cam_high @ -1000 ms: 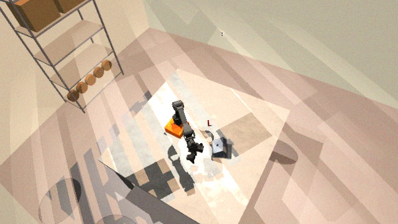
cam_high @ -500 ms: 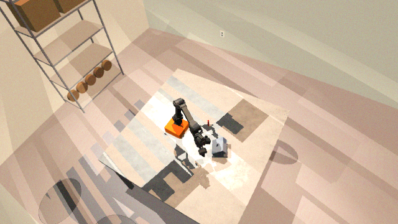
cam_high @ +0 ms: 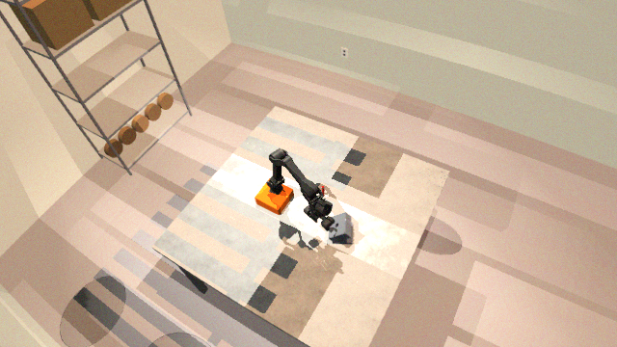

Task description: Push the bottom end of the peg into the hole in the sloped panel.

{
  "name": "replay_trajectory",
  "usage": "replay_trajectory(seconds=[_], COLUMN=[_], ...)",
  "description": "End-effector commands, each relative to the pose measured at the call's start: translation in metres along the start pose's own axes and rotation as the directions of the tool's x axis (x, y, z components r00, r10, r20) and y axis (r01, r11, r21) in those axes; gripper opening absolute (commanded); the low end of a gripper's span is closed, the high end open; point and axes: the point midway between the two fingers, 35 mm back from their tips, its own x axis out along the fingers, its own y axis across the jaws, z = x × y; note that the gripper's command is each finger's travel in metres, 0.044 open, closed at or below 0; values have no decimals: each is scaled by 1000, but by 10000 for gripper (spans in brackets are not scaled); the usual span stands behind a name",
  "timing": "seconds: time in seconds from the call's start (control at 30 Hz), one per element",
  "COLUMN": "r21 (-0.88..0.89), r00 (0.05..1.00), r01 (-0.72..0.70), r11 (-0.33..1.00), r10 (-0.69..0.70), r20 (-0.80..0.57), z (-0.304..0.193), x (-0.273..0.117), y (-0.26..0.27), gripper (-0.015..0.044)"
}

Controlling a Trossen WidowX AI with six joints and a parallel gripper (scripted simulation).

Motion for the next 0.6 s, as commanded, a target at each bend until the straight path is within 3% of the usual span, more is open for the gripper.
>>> replay_trajectory(seconds=[0.0,0.57], r21=[-124,-564], r00=[1000,993], r01=[-14,-52], r11=[992,824], r10=[16,102], r20=[14,58], z=[20,89], x=[-3,-6], y=[9,52], gripper=[440,440])
